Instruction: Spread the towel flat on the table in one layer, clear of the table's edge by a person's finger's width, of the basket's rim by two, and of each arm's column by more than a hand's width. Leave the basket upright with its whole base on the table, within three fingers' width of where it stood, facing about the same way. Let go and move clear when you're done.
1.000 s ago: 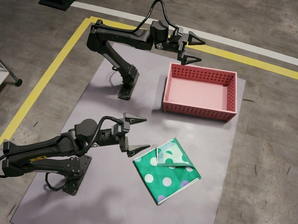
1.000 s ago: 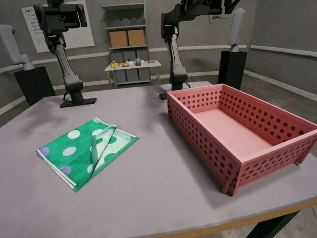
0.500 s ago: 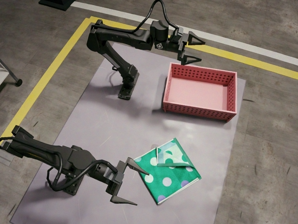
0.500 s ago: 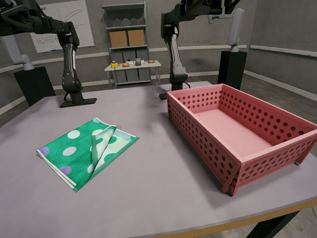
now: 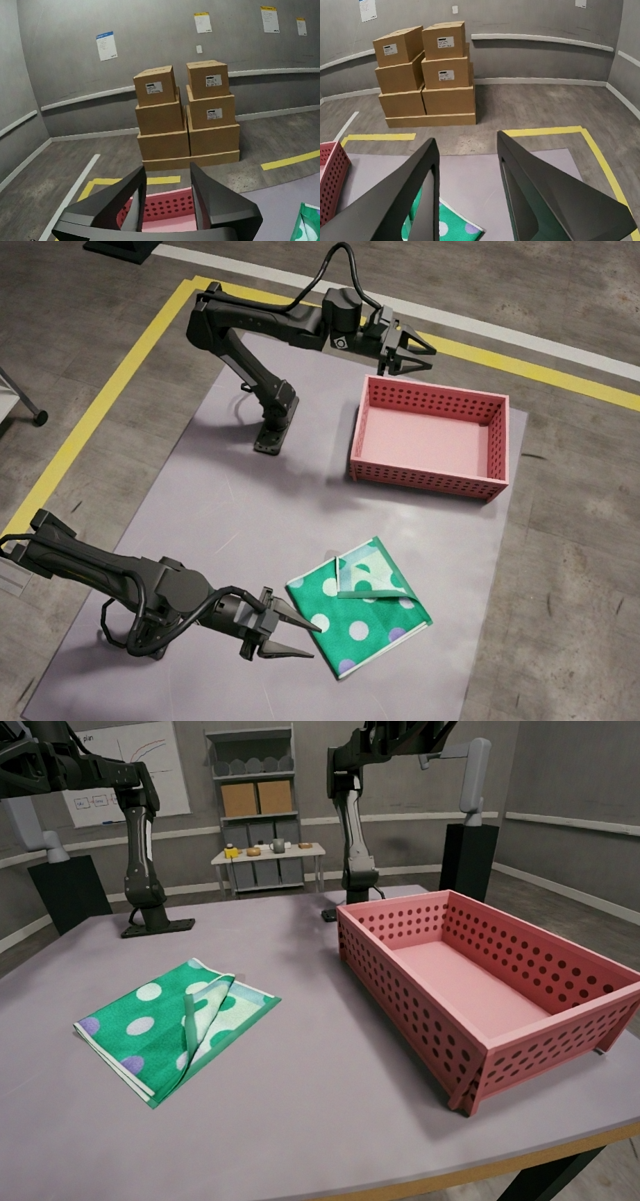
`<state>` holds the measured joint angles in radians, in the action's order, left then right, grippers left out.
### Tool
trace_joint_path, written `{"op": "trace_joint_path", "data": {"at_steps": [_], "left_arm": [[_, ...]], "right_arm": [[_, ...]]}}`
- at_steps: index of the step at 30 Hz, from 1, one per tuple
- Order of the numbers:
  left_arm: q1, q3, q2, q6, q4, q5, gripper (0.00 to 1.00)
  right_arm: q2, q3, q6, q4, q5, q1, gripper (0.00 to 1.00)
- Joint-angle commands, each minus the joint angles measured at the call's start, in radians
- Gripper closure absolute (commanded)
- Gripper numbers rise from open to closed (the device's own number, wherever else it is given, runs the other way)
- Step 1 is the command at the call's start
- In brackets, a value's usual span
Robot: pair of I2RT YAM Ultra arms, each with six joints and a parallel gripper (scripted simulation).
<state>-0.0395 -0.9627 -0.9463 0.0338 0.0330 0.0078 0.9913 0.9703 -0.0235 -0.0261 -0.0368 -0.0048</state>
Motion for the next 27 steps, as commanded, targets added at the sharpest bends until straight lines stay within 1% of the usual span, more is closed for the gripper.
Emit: {"op": "trace_joint_path", "data": {"at_steps": [1,2,4,6,11,16,18,27], "left_arm": [[-0.026,-0.015,0.03,0.039,0.058,0.019,0.66],[-0.046,-0.02,0.03,0.055,0.086,0.0,0.66],[-0.078,-0.022,0.03,0.086,0.128,0.004,0.66],[-0.114,-0.023,-0.005,0.116,0.174,0.002,0.66],[-0.212,-0.038,-0.031,0.179,0.283,-0.016,0.66],[-0.313,-0.069,-0.089,0.224,0.384,-0.044,0.66],[-0.313,-0.069,-0.089,0.224,0.384,-0.044,0.66],[-0.48,-0.16,-0.256,0.275,0.549,-0.079,0.66]], "right_arm": [[0.027,0.031,-0.028,-0.031,-0.048,-0.01,0.66],[0.048,0.04,-0.043,-0.045,-0.067,-0.001,0.66],[0.082,0.05,-0.07,-0.07,-0.101,0.0,0.66],[0.12,0.063,-0.098,-0.097,-0.132,0.006,0.66],[0.233,0.117,-0.176,-0.172,-0.2,0.019,0.66],[0.368,0.199,-0.261,-0.261,-0.25,0.034,0.66],[0.368,0.199,-0.261,-0.261,-0.25,0.034,0.66],[0.655,0.423,-0.42,-0.468,-0.301,0.073,0.66]]}}
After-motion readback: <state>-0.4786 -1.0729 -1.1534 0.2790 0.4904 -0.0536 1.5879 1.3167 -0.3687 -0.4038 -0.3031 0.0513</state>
